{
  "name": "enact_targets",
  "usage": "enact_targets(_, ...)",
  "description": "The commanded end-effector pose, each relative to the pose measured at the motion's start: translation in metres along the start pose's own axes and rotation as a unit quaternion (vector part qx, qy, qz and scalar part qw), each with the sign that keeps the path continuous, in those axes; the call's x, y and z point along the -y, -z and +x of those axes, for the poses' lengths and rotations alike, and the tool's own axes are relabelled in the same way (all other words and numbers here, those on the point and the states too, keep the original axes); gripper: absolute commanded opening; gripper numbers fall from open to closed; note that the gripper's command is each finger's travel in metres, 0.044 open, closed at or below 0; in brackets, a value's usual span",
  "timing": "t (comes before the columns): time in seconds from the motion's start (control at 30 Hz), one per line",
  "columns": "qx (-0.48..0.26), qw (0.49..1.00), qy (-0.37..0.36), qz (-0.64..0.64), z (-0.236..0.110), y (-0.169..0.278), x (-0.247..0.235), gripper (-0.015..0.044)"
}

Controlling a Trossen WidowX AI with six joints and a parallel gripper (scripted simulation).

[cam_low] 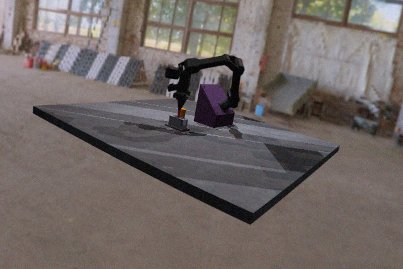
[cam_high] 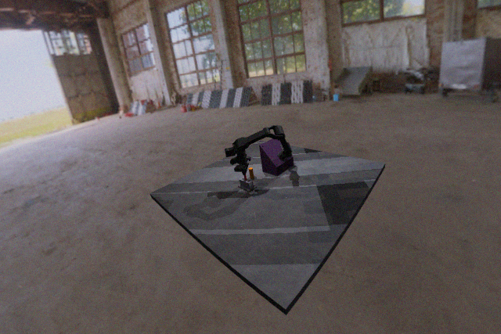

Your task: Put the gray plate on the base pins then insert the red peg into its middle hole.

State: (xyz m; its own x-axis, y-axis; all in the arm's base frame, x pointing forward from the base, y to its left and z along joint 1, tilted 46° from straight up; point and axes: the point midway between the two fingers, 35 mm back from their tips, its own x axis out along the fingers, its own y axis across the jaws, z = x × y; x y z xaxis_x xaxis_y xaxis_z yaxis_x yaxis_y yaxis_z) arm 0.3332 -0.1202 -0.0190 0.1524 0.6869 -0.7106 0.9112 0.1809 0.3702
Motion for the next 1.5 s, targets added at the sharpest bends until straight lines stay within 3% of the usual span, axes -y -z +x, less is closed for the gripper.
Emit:
enact_targets(0.0, 0.0, 1.0, 0.0, 0.0, -0.0001, 0.0001, -0.0001, 0.0)
enact_targets(1.07, 0.0, 1.0, 0.001, 0.0, 0.0018, 0.0007, -0.0004, 0.0)
enact_targets(1.27, 0.0, 1.0, 0.001, 0.0, 0.0018, 0.0007, -0.0004, 0.015)
enact_targets(1.47, 0.0, 1.0, 0.001, 0.0, 0.0018, 0.0007, -0.0004, 0.015)
